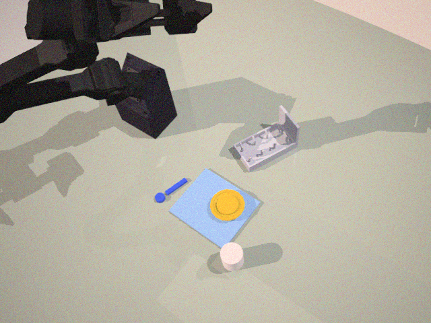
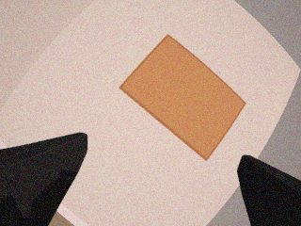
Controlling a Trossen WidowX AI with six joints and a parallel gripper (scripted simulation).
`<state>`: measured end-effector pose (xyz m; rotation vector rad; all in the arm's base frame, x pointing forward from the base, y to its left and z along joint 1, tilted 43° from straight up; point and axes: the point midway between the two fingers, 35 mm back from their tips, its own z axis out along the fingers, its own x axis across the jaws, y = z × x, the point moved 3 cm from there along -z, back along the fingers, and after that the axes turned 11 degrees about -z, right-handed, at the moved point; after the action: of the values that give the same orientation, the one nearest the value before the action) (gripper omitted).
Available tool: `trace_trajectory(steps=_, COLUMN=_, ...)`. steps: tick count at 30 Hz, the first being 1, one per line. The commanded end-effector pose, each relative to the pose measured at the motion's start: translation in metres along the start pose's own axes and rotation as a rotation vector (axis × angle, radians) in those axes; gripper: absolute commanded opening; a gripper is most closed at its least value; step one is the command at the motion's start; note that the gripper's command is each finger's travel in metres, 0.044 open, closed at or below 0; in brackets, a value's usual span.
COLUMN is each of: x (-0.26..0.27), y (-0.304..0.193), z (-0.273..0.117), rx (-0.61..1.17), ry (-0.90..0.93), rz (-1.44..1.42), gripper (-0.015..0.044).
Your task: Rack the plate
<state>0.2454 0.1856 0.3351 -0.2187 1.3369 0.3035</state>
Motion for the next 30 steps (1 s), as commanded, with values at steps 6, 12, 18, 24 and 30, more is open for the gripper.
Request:
trace_trajectory(steps=6, x=0.023, y=-0.012, z=0.013, rx=0.047, ry=0.084, rz=-0.003, gripper=0.04)
trace_trajectory(steps=12, x=0.051, y=-0.03, z=0.026, rx=0.121, ry=0.194, rz=0.019, gripper=0.04)
trace_trajectory(steps=18, x=0.084, y=-0.054, z=0.037, rx=0.242, ry=0.329, rz=0.098, gripper=0.04)
trace_trajectory(steps=24, x=0.115, y=-0.078, z=0.042, rx=0.381, ry=0.453, rz=0.177, gripper=0.04)
trace_trajectory(steps=30, x=0.145, y=-0.103, z=0.041, rx=0.539, ry=0.562, rz=0.251, gripper=0.04)
